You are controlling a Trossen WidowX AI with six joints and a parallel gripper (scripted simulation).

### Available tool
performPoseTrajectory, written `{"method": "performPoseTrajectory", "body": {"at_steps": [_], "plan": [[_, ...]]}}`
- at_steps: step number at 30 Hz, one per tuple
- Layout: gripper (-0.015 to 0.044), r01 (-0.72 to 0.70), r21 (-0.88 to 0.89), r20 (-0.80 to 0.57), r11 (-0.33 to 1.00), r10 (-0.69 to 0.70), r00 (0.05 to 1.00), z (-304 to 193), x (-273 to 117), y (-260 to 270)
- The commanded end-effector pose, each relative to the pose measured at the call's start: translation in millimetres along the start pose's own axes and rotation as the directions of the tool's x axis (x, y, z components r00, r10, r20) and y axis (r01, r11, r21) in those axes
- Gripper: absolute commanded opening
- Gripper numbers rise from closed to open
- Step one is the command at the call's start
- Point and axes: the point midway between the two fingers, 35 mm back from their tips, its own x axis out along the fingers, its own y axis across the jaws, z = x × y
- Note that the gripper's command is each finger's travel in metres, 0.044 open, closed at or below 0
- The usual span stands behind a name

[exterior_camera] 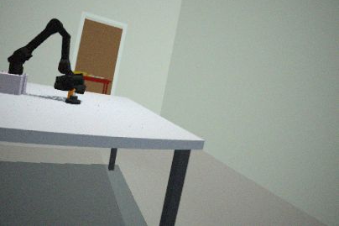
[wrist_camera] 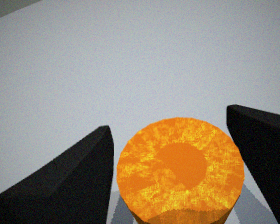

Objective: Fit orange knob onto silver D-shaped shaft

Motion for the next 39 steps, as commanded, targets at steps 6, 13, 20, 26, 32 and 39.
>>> {"method": "performPoseTrajectory", "body": {"at_steps": [6,13,20,26,32,39], "plan": [[0.026,0.0,0.001,0.002,1.0,0.0,1.0,0.1,0.1,-0.1],[0.0365,0.0,0.001,0.002,1.0,0.0,1.0,0.1,0.1,-0.1],[0.044,0.0,0.001,0.002,1.0,0.0,1.0,0.1,0.1,-0.1],[0.044,0.001,0.0,0.001,1.0,-0.001,1.0,26.3,-10.3,-3.1],[0.044,0.001,-0.001,0.001,1.0,-0.001,1.0,74.5,-30.5,-0.2],[0.044,-0.026,0.056,-0.234,0.998,0.039,0.971,68.6,-16.2,-4.3]]}}
